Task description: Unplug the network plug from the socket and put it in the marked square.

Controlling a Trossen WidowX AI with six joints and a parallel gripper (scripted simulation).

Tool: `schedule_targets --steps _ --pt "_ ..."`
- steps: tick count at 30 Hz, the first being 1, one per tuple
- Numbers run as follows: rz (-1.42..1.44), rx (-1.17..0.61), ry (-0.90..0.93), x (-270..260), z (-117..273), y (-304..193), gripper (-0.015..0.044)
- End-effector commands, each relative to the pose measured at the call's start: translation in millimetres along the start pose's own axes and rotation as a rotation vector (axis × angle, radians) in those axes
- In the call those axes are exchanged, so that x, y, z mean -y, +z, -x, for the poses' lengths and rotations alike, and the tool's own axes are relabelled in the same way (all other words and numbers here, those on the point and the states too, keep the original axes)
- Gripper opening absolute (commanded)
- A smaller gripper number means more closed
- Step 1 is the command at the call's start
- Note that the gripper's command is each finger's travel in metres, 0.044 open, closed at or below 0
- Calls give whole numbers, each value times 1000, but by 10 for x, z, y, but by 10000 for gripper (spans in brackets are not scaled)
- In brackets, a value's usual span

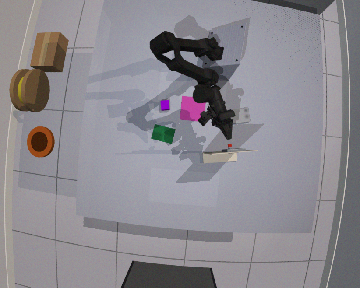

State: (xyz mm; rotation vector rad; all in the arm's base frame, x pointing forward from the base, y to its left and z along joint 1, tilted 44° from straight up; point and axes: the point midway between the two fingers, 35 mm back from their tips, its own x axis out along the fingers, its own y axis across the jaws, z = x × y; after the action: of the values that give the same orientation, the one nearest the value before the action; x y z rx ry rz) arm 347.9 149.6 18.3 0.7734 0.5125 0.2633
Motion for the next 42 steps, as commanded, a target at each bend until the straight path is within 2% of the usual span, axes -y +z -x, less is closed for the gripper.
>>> schedule_targets --steps 1,20,21,42 --pt "3 -3 3 -4 -64 13 156" --pt "4 -2 4 -4 -308 84 156" --pt "4 -2 4 -4 -308 84 130" --pt "4 -2 4 -4 -308 84 0"
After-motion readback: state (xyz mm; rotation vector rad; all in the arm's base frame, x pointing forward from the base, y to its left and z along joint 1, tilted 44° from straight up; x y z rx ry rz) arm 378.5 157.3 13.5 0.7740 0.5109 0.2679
